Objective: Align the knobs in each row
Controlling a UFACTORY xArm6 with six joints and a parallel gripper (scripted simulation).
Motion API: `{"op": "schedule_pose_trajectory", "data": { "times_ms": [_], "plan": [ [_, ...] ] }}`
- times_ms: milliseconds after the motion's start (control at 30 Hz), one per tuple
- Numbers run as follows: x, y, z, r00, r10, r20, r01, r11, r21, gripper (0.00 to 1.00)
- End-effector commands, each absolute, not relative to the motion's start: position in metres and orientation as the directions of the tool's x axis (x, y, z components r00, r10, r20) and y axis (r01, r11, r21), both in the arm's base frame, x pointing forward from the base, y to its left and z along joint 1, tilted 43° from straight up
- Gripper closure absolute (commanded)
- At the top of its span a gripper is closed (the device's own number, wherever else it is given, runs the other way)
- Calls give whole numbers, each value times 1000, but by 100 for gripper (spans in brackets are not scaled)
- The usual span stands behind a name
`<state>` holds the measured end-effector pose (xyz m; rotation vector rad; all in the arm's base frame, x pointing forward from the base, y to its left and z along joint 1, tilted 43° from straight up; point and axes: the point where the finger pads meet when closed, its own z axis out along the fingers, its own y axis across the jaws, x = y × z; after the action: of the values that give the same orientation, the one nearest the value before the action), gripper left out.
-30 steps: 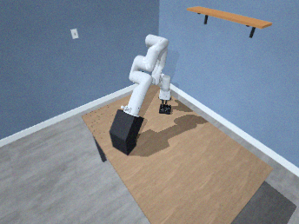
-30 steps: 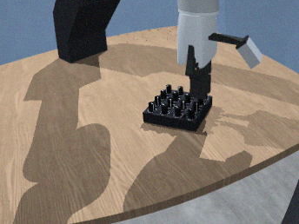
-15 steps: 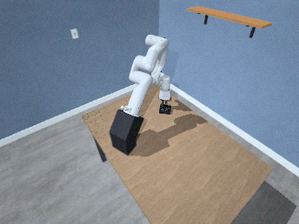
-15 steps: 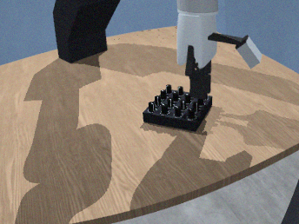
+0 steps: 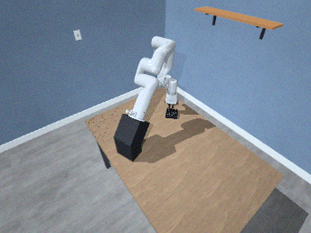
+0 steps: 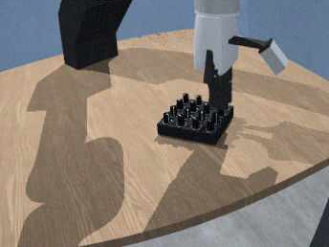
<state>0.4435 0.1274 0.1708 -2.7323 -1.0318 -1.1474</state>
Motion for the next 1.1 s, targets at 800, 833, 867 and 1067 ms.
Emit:
{"op": "schedule_pose_trajectory", "data": {
  "times_ms": [800, 833, 867, 1067],
  "plan": [
    [448, 129, 166, 510, 569, 645, 570, -785, 242, 81],
    [449, 129, 166, 510, 569, 645, 570, -785, 242, 81],
    [449, 130, 165, 510, 569, 645, 570, -785, 242, 81],
    [451, 130, 163, 510, 569, 645, 570, -785, 242, 81]
  ]
}}
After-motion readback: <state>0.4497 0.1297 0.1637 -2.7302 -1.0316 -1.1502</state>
